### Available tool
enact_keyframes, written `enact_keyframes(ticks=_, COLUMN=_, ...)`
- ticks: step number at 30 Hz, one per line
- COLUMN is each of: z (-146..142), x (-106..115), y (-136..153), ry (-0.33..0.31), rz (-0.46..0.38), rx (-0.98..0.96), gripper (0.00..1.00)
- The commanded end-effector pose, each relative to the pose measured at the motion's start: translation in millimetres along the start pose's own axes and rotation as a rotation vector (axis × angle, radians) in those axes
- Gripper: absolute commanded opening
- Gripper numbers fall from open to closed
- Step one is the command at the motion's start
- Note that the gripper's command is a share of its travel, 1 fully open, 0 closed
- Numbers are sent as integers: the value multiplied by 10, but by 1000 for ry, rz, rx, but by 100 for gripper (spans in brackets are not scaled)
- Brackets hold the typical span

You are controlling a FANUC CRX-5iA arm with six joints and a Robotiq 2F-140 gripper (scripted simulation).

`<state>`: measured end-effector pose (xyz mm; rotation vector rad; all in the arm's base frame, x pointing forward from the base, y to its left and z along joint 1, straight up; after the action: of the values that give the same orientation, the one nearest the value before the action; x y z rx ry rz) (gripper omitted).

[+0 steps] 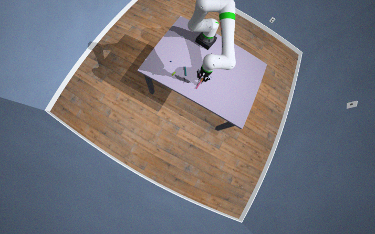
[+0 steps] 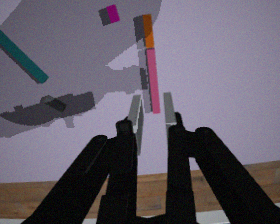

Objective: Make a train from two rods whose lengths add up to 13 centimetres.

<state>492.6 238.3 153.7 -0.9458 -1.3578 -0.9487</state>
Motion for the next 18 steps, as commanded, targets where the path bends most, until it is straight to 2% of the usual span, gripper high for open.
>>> enact_keyframes(ticks=1, z=0, x=45, y=1, ry=0, rz=0, rx=0, gripper=15)
enact_keyframes(ticks=5, z=0, x=52, y=1, ry=0, rz=0, rx=0, gripper=15)
enact_keyframes(ticks=6, z=0, x=52, y=1, ry=0, rz=0, rx=0, gripper=100)
enact_keyframes(ticks=18, z=0, x=52, y=1, ry=0, rz=0, rx=0, gripper=100)
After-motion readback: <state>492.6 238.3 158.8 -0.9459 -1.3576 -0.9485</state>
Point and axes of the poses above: the point where the finger pads meet when closed, its own x axis back along the fingers, its own z axis across the jaws, y = z × x, the point moved 10 cm from there along x, back along the fingers, and after that the axes turned 15 degrees about x, right-handed, at the moved point
